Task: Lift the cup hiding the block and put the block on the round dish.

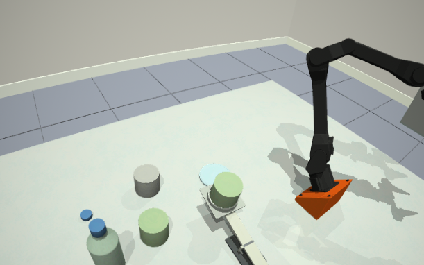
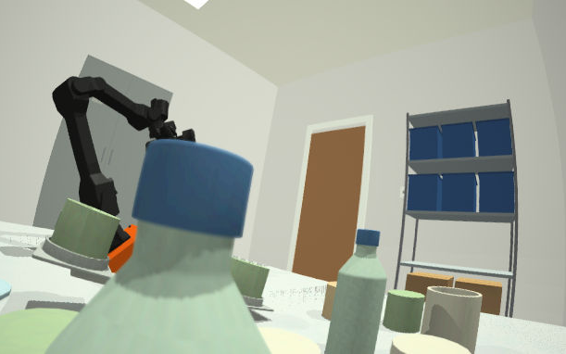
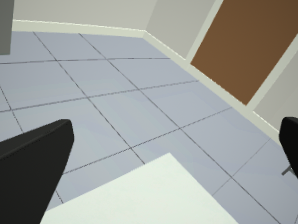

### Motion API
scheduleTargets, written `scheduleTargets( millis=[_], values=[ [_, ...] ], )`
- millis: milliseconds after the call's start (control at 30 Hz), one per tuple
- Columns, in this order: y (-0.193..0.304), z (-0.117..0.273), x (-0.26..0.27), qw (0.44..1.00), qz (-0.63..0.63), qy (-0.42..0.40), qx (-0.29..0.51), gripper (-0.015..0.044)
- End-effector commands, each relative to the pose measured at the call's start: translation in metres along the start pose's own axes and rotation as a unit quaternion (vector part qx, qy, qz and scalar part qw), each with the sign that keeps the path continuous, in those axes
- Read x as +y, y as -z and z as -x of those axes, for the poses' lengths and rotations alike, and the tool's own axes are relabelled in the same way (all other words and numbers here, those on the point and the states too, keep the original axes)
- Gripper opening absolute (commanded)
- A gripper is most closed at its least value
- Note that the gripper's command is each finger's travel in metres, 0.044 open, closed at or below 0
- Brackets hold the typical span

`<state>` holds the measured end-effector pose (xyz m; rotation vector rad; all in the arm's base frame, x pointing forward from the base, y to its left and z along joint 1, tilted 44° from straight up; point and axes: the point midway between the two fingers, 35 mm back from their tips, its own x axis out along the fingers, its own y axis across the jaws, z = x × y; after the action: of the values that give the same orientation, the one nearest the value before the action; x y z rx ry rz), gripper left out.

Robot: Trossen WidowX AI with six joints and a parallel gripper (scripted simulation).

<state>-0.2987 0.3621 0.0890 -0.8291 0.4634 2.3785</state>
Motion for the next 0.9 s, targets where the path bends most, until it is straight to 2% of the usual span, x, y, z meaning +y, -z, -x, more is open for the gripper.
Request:
scheduleTargets(
  millis=[0, 433, 867],
  values=[
    [0.014, 0.006, -0.018, 0.998, -0.045, 0.033, 0.026, 0.044],
    [0.064, 0.04, -0.081, 0.96, -0.204, 0.162, 0.106, 0.044],
    [0.12, 0.092, -0.129, 0.874, -0.344, 0.296, 0.171, 0.044]
  ],
)
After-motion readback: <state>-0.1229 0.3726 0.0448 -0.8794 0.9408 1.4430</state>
